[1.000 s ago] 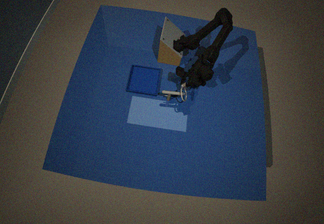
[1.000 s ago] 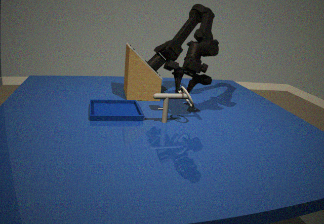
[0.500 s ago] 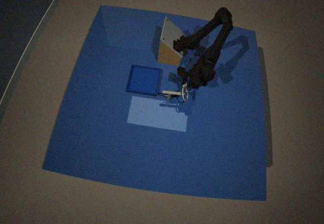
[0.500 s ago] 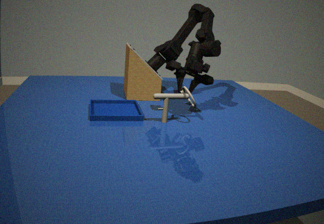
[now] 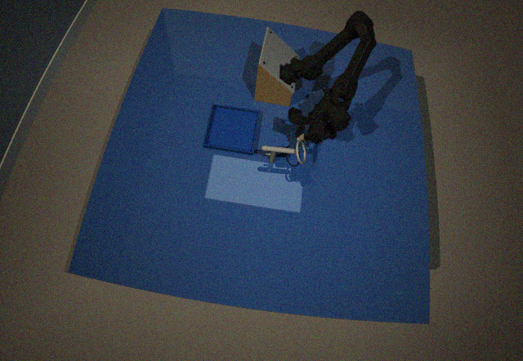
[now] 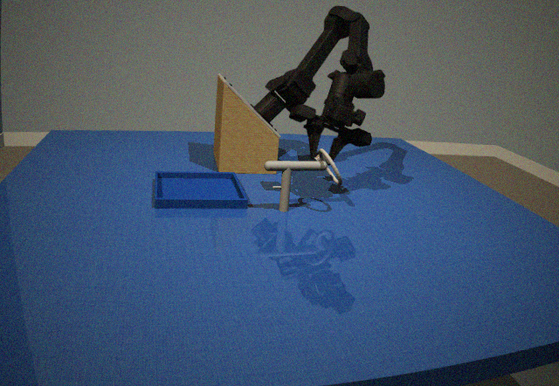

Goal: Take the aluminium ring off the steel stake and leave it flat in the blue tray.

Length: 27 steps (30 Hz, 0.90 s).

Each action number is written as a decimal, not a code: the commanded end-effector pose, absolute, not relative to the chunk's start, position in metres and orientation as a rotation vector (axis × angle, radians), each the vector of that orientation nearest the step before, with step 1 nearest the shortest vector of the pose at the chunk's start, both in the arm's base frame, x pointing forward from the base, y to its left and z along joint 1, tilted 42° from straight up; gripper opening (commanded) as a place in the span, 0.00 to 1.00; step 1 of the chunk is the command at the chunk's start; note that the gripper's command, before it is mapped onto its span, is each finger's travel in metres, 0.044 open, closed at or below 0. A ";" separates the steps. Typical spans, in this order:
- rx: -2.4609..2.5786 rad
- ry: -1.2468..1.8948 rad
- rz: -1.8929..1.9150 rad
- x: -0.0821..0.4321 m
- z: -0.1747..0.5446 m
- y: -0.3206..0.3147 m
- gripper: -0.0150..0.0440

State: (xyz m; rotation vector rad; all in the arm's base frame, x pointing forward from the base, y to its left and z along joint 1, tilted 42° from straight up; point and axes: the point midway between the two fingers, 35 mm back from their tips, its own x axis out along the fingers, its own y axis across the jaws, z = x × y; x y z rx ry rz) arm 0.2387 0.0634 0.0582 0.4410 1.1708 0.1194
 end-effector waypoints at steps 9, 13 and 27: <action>0.443 1.160 0.112 0.240 0.065 0.066 0.25; 0.443 1.160 0.112 0.240 0.067 0.069 0.25; 0.442 1.161 0.111 0.241 0.073 0.068 0.25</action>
